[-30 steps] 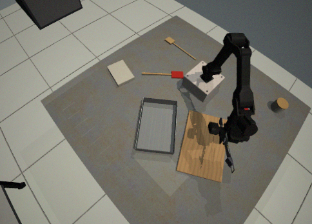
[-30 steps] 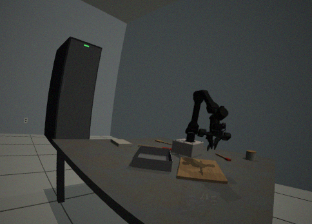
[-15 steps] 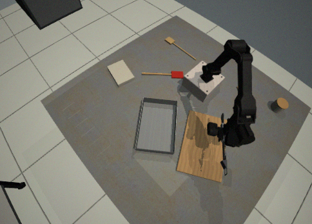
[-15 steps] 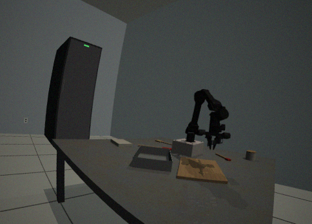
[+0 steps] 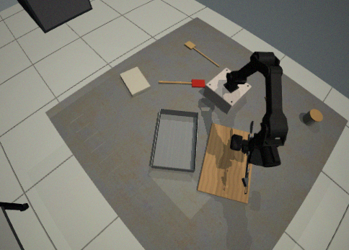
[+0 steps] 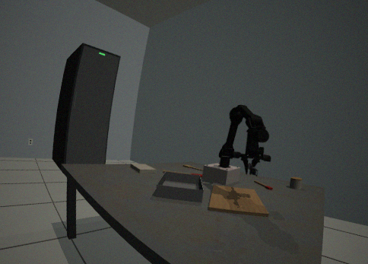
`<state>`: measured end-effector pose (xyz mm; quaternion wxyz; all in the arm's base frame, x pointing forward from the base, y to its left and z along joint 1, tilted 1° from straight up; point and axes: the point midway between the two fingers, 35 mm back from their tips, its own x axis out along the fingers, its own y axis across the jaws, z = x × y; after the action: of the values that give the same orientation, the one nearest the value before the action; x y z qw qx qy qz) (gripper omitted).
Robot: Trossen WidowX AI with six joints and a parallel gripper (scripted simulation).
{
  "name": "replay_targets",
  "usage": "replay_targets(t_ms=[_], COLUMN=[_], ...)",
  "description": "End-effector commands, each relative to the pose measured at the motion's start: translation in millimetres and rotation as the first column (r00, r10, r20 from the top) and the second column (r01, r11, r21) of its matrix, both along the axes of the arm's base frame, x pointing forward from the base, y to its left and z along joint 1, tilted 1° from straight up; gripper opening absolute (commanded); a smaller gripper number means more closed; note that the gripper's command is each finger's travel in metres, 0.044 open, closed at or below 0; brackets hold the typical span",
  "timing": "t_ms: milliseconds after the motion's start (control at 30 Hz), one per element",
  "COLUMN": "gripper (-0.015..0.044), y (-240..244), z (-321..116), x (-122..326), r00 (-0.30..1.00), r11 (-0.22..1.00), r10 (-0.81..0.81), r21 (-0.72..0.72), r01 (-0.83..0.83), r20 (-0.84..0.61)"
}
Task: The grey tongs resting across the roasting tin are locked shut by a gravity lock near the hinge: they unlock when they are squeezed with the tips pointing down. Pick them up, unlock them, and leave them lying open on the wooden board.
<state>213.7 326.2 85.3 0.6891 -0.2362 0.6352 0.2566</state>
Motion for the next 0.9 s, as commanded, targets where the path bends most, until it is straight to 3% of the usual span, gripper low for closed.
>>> replay_targets(t_ms=[0,867], gripper=[-0.015,-0.015], y=[0,3], z=[0,-30], x=[-1,2], r00=[1.0,1.0], r11=[1.0,1.0], r10=[-0.009,-0.008], r21=[-0.012,-0.012], r01=[0.009,0.008], r20=[-0.024,-0.023])
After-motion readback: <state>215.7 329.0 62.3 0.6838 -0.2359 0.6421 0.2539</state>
